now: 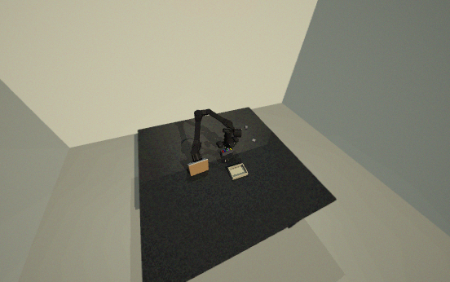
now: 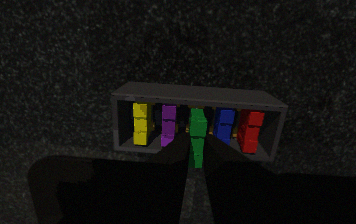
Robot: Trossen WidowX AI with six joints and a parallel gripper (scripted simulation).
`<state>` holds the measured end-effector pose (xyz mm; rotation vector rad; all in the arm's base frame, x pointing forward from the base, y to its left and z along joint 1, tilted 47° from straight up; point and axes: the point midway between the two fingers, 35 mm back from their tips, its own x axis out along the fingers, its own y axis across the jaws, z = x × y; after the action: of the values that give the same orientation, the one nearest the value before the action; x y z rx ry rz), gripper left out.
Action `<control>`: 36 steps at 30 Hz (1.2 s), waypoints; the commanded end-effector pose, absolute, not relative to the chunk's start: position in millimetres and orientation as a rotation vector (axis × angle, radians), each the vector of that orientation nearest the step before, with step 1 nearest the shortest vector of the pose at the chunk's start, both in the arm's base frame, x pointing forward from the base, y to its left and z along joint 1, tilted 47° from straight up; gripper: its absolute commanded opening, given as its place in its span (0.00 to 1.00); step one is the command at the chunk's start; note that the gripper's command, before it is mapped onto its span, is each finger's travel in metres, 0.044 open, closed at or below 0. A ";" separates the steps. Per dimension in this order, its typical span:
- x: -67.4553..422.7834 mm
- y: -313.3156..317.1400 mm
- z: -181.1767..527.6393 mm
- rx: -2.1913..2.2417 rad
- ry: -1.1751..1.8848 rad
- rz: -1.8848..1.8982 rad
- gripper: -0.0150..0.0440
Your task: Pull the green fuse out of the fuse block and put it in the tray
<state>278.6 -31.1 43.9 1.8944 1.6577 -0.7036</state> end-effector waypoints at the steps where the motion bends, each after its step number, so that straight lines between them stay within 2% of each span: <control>1: 278.1 -32.6 45.1 1.888 1.659 -0.704 0.25; 36: 275.1 -49.3 61.2 1.889 1.660 -0.704 0.25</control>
<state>275.6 -46.1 58.6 1.8964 1.6590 -0.7046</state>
